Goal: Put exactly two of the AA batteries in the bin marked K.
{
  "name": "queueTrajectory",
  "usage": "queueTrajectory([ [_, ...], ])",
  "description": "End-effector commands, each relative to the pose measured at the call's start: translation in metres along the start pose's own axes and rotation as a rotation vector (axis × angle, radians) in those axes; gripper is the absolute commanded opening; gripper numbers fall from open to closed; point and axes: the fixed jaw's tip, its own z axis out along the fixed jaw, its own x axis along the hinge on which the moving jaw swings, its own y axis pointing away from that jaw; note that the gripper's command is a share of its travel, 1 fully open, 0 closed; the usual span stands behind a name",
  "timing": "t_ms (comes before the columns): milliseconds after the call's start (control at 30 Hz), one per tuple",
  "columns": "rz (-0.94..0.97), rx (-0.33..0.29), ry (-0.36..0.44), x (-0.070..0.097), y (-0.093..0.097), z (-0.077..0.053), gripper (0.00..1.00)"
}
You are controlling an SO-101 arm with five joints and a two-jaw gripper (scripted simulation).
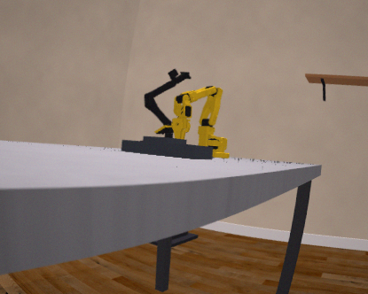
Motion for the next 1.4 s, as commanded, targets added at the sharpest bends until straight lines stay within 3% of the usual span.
queueTrajectory([
  [0,0.011,-0.047,-0.029,-0.005,0.005,-0.016,0.00],
  [333,0.011,-0.047,-0.029,-0.003,0.001,-0.037,0.00],
  [767,-0.012,-0.049,-0.031,-0.004,0.003,-0.039,0.00],
  [1367,-0.227,-0.067,-0.054,-0.016,0.030,-0.048,0.00],
])
